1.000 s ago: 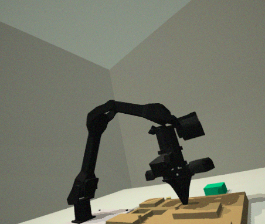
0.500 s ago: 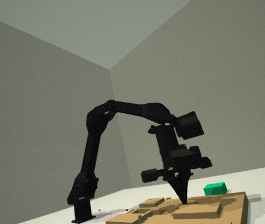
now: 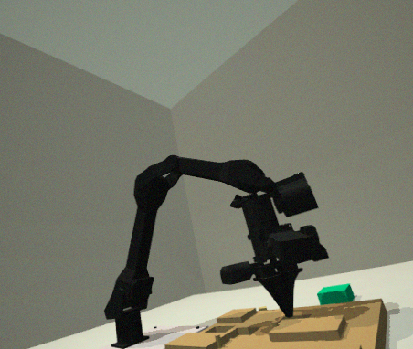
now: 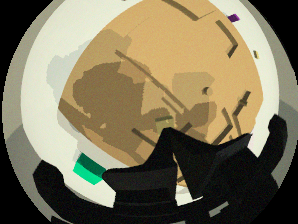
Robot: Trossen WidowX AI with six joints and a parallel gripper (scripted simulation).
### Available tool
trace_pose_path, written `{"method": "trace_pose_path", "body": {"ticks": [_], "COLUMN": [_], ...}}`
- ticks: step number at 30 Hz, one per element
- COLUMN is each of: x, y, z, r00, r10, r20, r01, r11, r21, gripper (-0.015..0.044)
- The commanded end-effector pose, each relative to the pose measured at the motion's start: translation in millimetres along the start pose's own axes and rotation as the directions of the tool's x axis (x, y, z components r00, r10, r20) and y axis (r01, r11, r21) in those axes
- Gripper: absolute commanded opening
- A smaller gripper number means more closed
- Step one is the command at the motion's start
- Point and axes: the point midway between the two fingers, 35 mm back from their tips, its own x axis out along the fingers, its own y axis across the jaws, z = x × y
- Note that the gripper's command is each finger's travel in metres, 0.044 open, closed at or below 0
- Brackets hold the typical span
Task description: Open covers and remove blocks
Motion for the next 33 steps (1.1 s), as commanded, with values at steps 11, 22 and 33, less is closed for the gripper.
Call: {"method": "trace_pose_path", "body": {"ticks": [11, 22, 33], "x": [8.1, 10.7, 5.4], "y": [0.2, 3.5, 2.8], "z": [-1.0, 1.3, 1.0], "r00": [1.000, 1.000, 1.000], "r10": [0.001, 0.002, 0.002], "r20": [-0.003, -0.003, -0.003], "r01": [-0.002, -0.002, -0.002], "r11": [1.000, 1.000, 1.000], "r21": [-0.023, -0.023, -0.024], "gripper": [0.0000, 0.0000, 0.0000]}}
